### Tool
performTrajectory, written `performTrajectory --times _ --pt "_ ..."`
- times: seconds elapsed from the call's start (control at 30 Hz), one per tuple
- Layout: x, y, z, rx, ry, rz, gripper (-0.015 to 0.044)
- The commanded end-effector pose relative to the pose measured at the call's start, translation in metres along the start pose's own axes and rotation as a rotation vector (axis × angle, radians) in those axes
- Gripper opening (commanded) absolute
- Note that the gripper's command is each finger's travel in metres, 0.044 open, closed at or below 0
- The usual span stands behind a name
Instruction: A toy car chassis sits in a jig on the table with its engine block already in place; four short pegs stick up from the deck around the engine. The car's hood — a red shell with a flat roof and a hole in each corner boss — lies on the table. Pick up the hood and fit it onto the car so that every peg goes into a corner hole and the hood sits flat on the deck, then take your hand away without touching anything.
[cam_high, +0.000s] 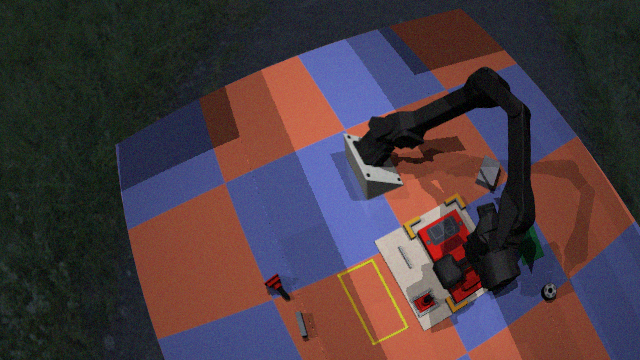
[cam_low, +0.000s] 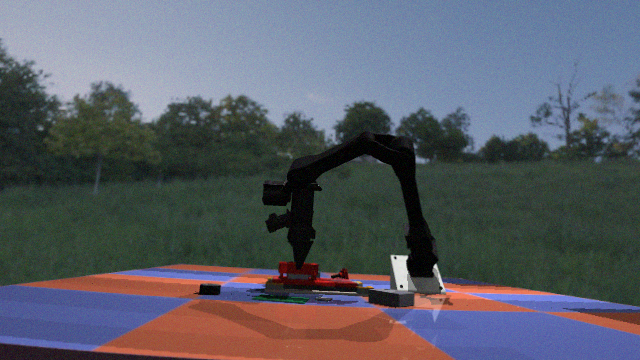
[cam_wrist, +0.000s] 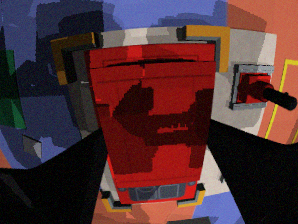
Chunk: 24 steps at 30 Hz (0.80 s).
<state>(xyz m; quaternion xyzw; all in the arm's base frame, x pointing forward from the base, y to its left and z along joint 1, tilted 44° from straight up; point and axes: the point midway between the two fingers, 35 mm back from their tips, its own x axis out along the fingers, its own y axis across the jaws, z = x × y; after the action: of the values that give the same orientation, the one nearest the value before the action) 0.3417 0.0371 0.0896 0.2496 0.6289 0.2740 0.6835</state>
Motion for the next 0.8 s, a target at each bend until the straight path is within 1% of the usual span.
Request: performTrajectory --times 0.0,0.77 --pt "0.0016 -0.0005 -0.0001 0.003 0.000 -0.003 0.0000" --pt "0.0097 -0.0002 0.0000 0.003 -0.001 -0.003 0.0000"
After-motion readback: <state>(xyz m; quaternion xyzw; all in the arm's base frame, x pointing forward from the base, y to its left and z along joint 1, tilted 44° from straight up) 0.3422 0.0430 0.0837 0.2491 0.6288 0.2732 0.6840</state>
